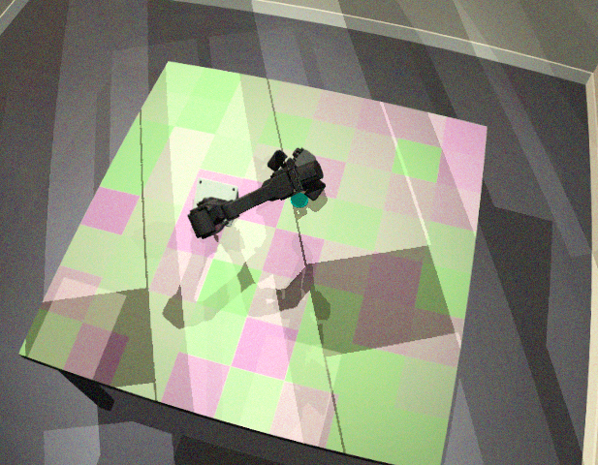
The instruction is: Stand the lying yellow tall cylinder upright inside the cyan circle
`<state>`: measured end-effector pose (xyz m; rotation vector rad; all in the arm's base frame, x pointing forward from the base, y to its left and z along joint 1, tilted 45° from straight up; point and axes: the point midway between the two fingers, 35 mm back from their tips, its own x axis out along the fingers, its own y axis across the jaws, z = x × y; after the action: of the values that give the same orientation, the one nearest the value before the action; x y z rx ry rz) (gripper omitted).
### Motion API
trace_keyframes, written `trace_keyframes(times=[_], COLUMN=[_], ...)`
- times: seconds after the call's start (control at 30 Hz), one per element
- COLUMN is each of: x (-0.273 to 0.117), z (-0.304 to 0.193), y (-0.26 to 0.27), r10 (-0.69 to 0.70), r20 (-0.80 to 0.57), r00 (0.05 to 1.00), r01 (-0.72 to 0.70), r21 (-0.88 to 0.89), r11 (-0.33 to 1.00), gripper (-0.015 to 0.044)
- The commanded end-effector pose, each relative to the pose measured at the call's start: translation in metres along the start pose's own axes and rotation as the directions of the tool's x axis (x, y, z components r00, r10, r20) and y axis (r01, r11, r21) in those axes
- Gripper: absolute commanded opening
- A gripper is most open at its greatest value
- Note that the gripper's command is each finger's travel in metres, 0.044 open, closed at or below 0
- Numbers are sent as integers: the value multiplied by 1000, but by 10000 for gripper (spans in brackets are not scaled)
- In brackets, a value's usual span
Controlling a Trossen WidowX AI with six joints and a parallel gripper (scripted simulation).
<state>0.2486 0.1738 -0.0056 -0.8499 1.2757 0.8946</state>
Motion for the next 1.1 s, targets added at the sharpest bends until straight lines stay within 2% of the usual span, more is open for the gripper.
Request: trace_keyframes(times=[0.0,1.07], x=[-1,-9], z=[-1,-3], y=[0,-1], r10=[4,-11], r20=[30,266], r00=[1000,964], r01=[-4,28], r21=[-8,-62], r11=[1000,998], gripper=[105,105])
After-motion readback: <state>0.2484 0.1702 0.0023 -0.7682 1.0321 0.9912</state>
